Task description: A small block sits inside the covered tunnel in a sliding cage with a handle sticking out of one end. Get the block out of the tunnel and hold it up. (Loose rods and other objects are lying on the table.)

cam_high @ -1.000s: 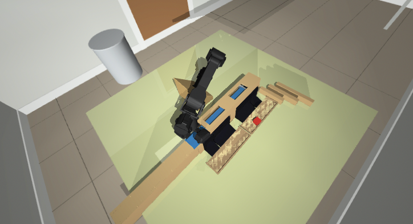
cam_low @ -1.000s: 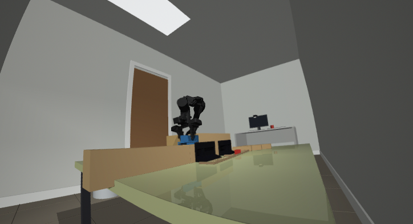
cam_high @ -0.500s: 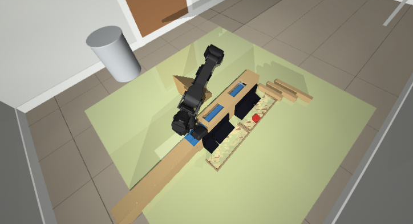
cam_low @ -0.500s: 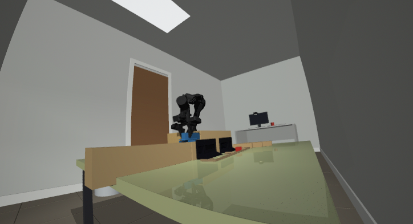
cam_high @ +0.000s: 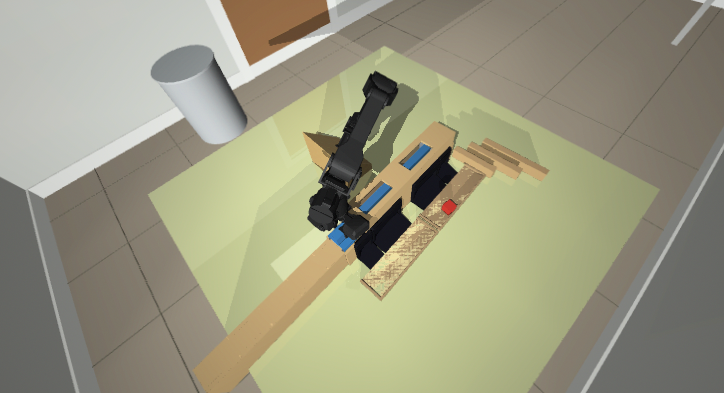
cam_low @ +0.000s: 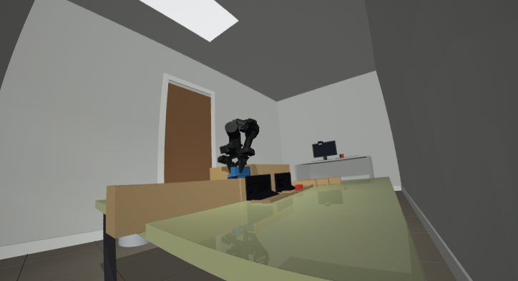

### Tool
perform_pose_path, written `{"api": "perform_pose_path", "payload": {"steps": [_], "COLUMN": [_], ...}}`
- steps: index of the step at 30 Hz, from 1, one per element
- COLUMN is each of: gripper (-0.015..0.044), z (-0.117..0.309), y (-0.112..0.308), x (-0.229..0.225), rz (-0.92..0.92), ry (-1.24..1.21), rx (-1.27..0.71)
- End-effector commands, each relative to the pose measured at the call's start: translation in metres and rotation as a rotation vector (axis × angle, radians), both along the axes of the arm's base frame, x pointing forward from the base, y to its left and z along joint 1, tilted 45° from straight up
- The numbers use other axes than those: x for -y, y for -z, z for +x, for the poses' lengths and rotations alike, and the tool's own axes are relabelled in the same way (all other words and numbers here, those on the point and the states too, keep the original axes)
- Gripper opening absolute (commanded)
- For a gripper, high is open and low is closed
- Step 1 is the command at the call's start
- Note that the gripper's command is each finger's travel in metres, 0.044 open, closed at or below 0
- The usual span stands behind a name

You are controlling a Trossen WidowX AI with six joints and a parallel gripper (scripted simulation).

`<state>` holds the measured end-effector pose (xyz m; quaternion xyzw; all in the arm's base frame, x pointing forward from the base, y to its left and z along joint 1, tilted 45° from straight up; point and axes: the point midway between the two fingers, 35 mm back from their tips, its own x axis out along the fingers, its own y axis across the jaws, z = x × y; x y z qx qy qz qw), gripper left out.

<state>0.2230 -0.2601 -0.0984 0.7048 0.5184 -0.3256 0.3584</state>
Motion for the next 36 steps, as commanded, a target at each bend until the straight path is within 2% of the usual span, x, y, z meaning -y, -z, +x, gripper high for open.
{"api": "perform_pose_path", "payload": {"steps": [1, 2, 3, 9, 19, 29, 36], "gripper": [0.0, 0.0, 0.0026, 0.0184, 0.044, 0.044, 0.0256], "z": [0.016, 0.016, 0.0, 0.0, -0.005, 0.009, 0.008], "y": [-0.015, -0.017, -0.004, -0.004, -0.031, -0.014, -0.019], "x": [-0.016, -0.018, -0.005, -0.004, 0.02, 0.04, 0.038], "rz": [0.004, 0.005, -0.001, 0.0, 0.004, 0.002, -0.011], "ry": [-0.01, -0.009, 0.001, 0.001, -0.008, -0.009, -0.007], "rx": [0.044, 0.044, -0.001, 0.0, 0.038, 0.043, 0.042]}}
